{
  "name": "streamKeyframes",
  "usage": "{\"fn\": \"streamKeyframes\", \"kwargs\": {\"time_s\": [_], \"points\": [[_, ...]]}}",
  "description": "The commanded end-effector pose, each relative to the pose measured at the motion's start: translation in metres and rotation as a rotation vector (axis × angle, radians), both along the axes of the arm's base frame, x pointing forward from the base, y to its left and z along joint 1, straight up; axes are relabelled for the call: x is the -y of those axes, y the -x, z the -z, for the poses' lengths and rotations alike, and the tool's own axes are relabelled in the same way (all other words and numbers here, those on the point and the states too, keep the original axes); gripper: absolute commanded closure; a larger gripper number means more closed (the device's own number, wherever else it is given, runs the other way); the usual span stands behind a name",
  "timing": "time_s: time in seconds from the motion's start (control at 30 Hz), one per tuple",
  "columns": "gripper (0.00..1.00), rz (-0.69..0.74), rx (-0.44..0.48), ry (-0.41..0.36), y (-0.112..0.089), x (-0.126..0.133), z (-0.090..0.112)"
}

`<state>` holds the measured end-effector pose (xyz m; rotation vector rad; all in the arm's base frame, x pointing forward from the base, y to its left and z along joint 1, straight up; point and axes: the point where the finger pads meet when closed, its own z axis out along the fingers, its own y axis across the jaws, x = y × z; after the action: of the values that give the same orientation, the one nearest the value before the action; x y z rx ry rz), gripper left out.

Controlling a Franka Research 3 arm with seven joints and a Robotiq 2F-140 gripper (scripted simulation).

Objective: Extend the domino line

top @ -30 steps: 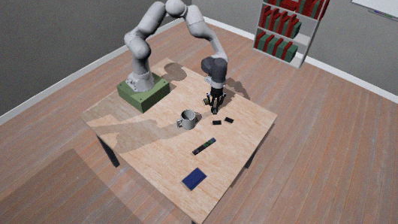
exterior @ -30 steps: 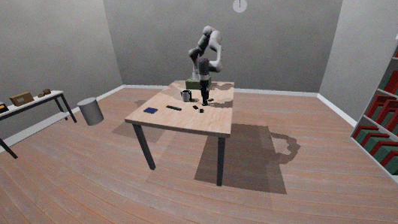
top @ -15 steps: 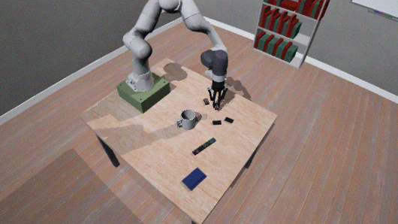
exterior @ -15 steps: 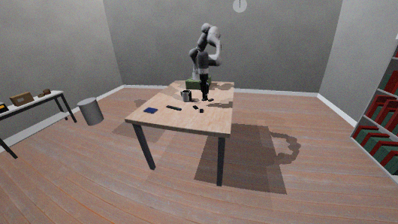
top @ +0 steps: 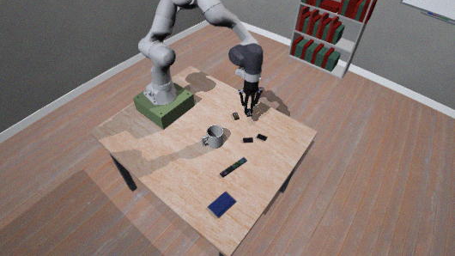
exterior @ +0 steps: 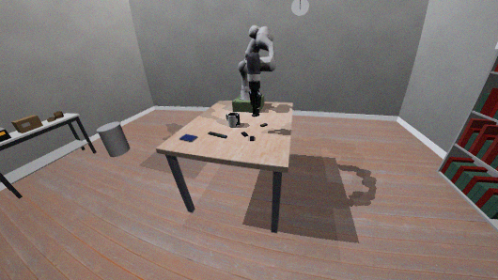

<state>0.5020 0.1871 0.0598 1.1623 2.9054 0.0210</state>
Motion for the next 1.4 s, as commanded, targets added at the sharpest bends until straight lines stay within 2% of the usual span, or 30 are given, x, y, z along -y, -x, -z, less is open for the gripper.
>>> {"fn": "streamKeyframes", "kwargs": {"time_s": [0.0, 0.1, 0.17, 0.23, 0.27, 0.47, 0.63, 0.73, 0.8, 0.87, 1.3, 1.37], "points": [[0.77, -0.114, -0.016, 0.008, -0.005, 0.009, 0.0], [0.77, -0.33, -0.015, 0.012, -0.022, 0.023, 0.001], [0.77, -0.38, -0.011, 0.016, -0.038, 0.037, 0.001], [0.77, -0.38, -0.011, 0.016, -0.038, 0.037, 0.001], [0.77, -0.438, -0.007, 0.024, -0.046, 0.045, 0.001], [0.77, -0.566, 0.012, 0.055, -0.097, 0.103, 0.001], [0.77, -0.647, 0.028, 0.089, -0.125, 0.146, 0.001], [0.77, -0.7, 0.032, 0.103, -0.132, 0.16, 0.001], [0.77, -0.7, 0.032, 0.103, -0.132, 0.16, 0.001], [0.77, -0.78, 0.03, 0.111, -0.134, 0.163, 0.001], [0.77, -1.154, 0.006, 0.097, -0.134, 0.164, 0.001], [0.77, -1.154, 0.006, 0.097, -0.134, 0.164, 0.001]]}}
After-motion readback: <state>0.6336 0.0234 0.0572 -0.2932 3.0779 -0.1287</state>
